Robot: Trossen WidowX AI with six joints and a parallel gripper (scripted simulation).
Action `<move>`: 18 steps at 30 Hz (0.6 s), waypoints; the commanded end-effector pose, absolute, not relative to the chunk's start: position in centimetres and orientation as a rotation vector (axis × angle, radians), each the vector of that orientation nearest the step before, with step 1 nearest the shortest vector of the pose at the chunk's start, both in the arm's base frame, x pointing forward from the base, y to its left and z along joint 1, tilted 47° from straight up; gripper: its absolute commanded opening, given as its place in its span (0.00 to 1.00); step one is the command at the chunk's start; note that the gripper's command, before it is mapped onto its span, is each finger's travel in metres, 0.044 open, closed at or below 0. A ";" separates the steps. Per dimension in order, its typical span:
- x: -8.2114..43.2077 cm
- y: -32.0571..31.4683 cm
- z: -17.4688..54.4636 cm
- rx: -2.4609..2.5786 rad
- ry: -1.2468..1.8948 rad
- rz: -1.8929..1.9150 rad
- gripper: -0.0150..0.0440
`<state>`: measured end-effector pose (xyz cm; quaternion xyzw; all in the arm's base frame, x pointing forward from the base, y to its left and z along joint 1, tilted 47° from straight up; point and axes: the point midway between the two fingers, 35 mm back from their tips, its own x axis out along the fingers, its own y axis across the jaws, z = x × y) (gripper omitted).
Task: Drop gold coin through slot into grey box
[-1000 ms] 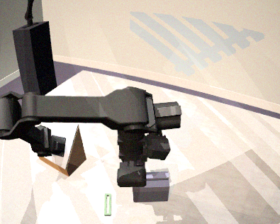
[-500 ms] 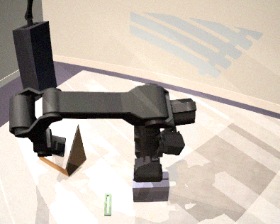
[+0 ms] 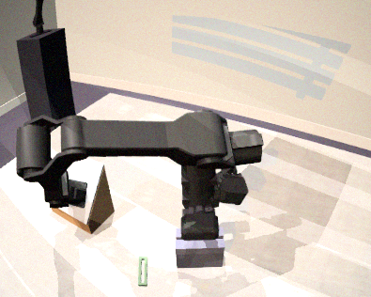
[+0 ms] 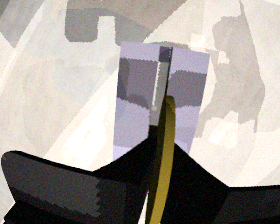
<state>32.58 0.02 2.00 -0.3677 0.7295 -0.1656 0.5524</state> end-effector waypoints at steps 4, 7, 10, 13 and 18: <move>32.7 0.1 1.9 -0.866 1.725 -0.396 0.25; 32.9 0.2 1.8 -0.860 1.722 -0.402 0.25; 33.0 0.3 1.7 -0.857 1.721 -0.406 0.25; 32.9 0.2 1.7 -0.864 1.724 -0.401 0.25; 32.8 0.2 1.8 -0.866 1.725 -0.399 0.25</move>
